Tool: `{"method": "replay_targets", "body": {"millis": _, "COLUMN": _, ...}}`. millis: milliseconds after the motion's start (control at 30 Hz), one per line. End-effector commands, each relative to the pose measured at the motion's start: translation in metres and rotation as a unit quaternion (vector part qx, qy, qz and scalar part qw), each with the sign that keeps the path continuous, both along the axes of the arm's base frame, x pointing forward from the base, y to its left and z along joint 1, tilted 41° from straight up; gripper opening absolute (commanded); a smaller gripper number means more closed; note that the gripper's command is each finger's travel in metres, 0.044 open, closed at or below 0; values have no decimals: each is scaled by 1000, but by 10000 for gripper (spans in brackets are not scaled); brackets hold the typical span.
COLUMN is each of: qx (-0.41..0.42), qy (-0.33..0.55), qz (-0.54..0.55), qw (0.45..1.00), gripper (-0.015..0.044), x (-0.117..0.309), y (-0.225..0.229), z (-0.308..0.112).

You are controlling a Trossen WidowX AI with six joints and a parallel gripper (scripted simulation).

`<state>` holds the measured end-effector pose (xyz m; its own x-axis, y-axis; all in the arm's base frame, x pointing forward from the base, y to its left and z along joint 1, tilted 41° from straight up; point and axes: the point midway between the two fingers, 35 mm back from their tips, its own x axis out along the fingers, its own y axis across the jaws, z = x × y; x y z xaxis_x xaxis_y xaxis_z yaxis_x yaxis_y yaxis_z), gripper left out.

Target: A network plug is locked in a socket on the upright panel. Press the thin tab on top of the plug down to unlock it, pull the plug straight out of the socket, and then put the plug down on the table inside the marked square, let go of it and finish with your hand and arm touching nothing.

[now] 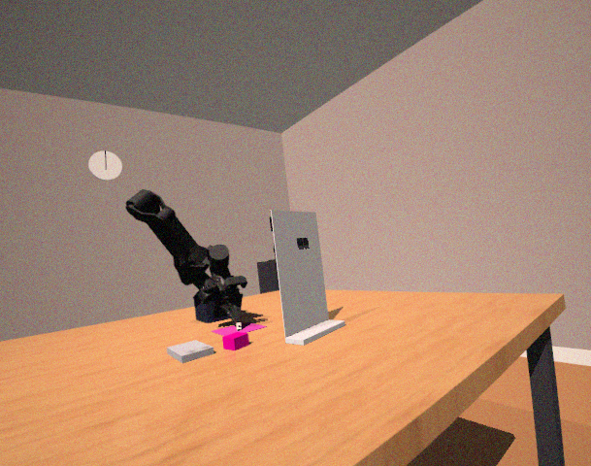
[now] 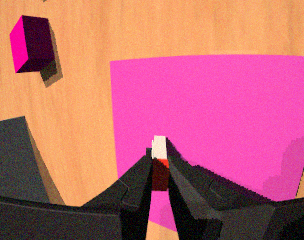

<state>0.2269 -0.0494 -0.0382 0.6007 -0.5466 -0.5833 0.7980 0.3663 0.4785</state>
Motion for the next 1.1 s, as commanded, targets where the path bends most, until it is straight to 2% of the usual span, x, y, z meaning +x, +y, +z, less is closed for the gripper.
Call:
{"method": "replay_targets", "body": {"millis": 0, "qx": 0, "qy": 0, "qz": -1, "qw": 1000, "gripper": 0, "x": 0, "y": 0, "z": 0}}
{"method": "replay_targets", "body": {"millis": 200, "qx": 0, "qy": 0, "qz": -1, "qw": 1000, "gripper": 156, "x": 0, "y": 0, "z": 0}}
{"method": "replay_targets", "body": {"millis": 1067, "qx": 2, "qy": 3, "qz": 0, "qw": 1000, "gripper": 156, "x": -6, "y": 8, "z": 5}}
